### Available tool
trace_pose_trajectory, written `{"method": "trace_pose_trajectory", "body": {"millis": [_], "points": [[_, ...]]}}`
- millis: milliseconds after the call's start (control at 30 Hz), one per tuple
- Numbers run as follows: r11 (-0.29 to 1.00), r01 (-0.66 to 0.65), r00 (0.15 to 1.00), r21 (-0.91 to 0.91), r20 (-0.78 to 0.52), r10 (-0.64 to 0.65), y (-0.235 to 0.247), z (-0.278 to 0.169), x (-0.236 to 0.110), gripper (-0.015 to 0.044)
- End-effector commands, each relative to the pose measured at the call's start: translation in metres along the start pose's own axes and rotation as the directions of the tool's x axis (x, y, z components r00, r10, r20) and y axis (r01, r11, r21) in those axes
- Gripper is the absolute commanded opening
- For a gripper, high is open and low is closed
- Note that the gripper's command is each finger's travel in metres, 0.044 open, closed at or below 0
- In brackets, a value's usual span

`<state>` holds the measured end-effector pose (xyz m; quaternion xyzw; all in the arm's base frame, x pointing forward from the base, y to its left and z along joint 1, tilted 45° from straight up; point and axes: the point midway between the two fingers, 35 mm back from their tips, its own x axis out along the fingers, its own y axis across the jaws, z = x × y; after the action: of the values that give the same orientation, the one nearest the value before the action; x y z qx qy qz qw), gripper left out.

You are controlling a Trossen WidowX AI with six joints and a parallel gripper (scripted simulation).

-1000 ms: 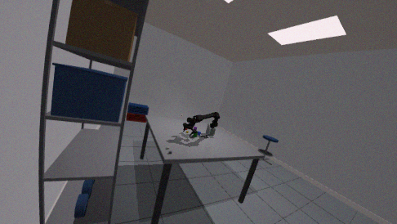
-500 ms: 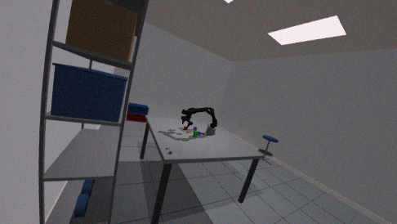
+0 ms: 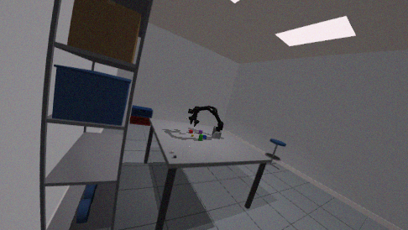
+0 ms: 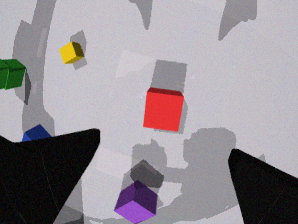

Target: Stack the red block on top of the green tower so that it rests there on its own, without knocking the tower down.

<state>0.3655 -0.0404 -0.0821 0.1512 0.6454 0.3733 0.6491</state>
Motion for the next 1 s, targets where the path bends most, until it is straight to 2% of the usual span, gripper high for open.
{"method": "trace_pose_trajectory", "body": {"millis": [0,267,967], "points": [[1.000,-0.015,1.000,-0.009,0.003,0.015,0.002,0.000,0.002,0.0440],[1.000,-0.017,1.000,-0.009,0.004,0.017,0.004,0.000,0.052,0.0440],[1.000,-0.018,1.000,-0.009,0.004,0.018,0.005,0.002,0.080,0.0440]]}}
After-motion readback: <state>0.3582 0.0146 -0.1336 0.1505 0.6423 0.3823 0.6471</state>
